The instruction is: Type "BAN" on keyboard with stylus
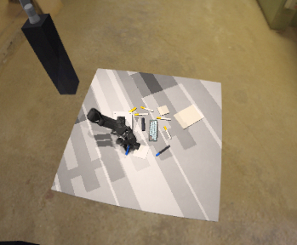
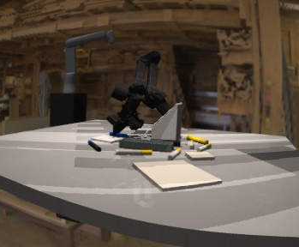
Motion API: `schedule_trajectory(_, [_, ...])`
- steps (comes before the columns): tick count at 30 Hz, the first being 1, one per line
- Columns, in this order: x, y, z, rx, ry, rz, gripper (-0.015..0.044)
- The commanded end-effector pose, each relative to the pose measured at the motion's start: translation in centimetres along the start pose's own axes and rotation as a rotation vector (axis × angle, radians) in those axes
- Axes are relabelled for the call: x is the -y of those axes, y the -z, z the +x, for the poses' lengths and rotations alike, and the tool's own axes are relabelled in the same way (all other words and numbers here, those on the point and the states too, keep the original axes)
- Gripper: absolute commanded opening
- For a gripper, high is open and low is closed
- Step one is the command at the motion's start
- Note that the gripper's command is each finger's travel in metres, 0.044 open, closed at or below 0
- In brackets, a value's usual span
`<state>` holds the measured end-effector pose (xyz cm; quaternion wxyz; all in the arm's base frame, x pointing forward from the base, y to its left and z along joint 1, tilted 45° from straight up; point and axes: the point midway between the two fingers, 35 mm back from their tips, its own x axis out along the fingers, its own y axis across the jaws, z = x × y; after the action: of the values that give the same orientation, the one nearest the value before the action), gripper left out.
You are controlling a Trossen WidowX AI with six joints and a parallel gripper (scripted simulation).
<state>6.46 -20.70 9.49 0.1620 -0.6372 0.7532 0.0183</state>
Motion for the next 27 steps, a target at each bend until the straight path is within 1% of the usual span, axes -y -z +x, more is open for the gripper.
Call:
schedule_trajectory(1, [0.0,0.0,0.0,0.000,0.001,0.001,0.0012])
schedule_trajectory(3, [0.0,0.0,0.0,0.000,0.001,0.001,0.0000])
schedule_trajectory(13, [0.1,0.0,-0.3,0.008,-0.002,0.003,0.0000])
schedule_trajectory(27, [0.3,1.0,-2.7,0.027,-0.014,0.006,0.0000])
